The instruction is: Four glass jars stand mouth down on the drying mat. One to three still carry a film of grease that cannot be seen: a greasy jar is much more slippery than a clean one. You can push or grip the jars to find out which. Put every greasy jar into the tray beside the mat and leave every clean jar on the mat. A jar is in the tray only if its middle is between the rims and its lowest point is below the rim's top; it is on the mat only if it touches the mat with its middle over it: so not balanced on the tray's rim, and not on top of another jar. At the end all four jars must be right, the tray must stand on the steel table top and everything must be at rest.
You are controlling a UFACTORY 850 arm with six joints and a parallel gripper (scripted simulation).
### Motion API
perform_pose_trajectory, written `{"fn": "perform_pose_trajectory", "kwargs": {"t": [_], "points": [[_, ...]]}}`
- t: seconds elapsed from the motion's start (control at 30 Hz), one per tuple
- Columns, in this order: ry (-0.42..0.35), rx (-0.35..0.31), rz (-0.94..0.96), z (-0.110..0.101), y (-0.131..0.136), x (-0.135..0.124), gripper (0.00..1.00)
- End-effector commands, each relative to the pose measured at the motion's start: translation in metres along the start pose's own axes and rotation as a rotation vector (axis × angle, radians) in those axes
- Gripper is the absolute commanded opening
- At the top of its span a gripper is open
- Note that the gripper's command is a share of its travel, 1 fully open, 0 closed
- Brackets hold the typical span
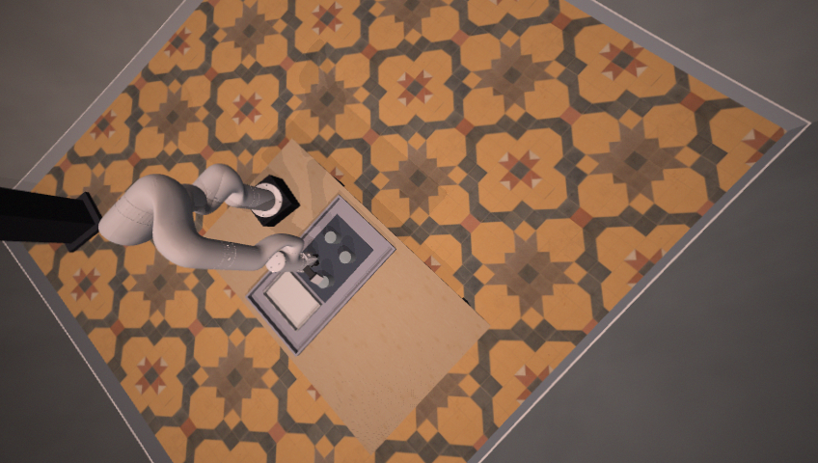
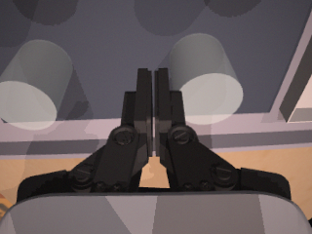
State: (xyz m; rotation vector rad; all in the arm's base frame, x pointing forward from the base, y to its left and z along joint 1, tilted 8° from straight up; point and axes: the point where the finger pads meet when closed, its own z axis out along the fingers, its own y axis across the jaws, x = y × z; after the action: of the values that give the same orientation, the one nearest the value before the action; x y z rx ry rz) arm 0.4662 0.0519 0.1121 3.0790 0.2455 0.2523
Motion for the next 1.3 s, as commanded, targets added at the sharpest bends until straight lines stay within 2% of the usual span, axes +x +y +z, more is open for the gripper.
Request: {"fn": "perform_pose_trajectory", "kwargs": {"t": [0.0,0.1,0.27,0.33,0.73,1.27], "points": [[-0.015,0.030,-0.003,0.000,0.030,-0.001,0.00],[-0.015,0.030,-0.003,0.001,0.054,-0.003,0.00],[-0.015,0.030,-0.003,0.020,0.053,-0.003,0.00],[-0.015,0.030,-0.003,0.020,0.053,-0.003,0.00],[-0.015,0.030,-0.003,0.077,0.052,-0.004,0.00],[-0.015,0.030,-0.003,0.077,0.052,-0.006,0.00]]}}
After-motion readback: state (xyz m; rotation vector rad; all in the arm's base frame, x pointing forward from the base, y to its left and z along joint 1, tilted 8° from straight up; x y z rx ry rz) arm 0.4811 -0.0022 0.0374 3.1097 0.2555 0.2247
